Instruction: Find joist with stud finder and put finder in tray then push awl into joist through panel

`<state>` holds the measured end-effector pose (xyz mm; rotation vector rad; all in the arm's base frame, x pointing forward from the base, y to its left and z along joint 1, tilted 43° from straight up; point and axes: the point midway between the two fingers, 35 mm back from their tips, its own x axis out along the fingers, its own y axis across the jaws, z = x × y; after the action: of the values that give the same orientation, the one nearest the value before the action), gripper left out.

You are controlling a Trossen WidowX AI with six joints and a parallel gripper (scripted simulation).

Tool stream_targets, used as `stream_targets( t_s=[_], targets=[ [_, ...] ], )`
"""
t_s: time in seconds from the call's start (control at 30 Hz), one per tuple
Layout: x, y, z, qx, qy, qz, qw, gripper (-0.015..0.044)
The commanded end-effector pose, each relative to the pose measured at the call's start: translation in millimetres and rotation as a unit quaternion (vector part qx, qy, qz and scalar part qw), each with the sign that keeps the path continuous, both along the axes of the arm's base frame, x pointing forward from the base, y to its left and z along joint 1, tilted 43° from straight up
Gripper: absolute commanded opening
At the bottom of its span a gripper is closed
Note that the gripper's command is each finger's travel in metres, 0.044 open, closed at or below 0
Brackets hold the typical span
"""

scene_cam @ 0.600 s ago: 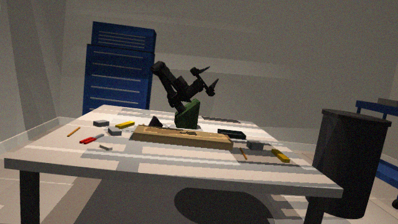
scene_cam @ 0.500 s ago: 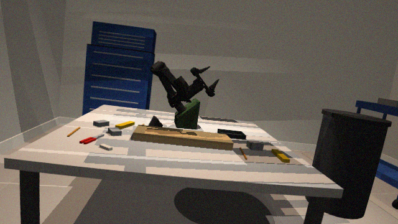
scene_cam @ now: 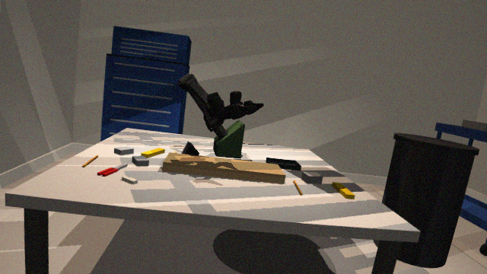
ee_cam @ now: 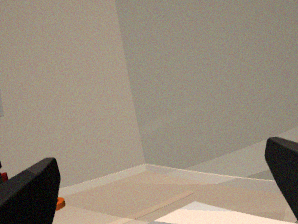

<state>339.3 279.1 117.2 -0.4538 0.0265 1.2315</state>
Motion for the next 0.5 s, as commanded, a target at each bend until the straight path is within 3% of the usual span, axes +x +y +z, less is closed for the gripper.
stream_targets(
  t_s=[0.0, 0.13, 0.47],
  targets=[
    [14, -58, -29, -0.021, 0.246, -0.246, 0.937, 0.044],
    [7, -107, -46, -0.021, 0.358, -0.414, 0.837, 0.044],
    [-31, -194, -57, 0.002, 0.424, -0.66, 0.62, 0.044]
  ],
)
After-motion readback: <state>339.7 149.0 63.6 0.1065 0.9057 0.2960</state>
